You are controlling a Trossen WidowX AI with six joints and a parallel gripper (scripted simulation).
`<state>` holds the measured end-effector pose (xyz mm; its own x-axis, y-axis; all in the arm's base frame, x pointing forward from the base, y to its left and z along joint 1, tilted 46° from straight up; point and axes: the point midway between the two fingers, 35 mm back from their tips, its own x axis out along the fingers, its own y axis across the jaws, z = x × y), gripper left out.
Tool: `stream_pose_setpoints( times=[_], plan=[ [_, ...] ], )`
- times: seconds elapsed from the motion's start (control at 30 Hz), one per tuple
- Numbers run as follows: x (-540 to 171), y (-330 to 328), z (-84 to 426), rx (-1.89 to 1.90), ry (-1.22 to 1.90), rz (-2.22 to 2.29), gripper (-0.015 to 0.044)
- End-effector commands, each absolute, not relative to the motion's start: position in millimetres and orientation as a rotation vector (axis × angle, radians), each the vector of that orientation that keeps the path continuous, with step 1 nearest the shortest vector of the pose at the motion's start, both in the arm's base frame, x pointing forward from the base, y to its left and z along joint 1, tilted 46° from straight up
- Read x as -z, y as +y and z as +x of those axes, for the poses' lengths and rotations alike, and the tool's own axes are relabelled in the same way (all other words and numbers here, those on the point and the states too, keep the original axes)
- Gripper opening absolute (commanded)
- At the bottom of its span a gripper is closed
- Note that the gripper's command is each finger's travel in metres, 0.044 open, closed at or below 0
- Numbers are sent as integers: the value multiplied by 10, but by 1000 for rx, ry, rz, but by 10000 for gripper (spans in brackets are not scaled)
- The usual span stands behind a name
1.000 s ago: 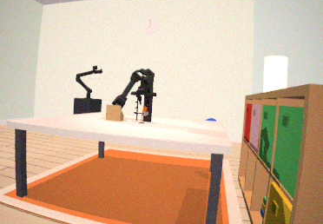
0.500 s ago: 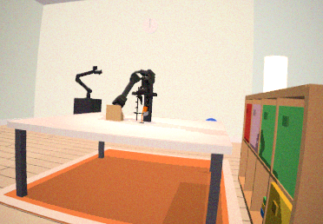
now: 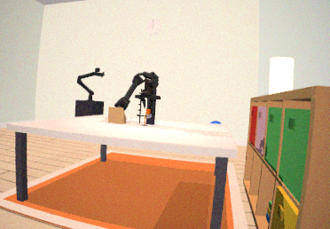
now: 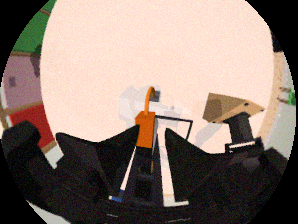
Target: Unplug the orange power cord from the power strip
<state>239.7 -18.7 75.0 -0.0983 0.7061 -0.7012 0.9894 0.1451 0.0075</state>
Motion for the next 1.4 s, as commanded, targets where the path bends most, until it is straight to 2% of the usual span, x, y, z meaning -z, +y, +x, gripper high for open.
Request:
stream_pose_setpoints(
  times=[0.0,0.1,0.23,0.5,1.37],
  plan=[
    [-714,-134,2387,653,1871,1621,160],
    [-714,-134,2387,653,1871,1621,160],
    [-728,-160,2390,654,1869,1617,55],
    [-728,-160,2390,654,1869,1617,2],
    [-552,-351,2441,657,1867,1617,0]
  ],
)
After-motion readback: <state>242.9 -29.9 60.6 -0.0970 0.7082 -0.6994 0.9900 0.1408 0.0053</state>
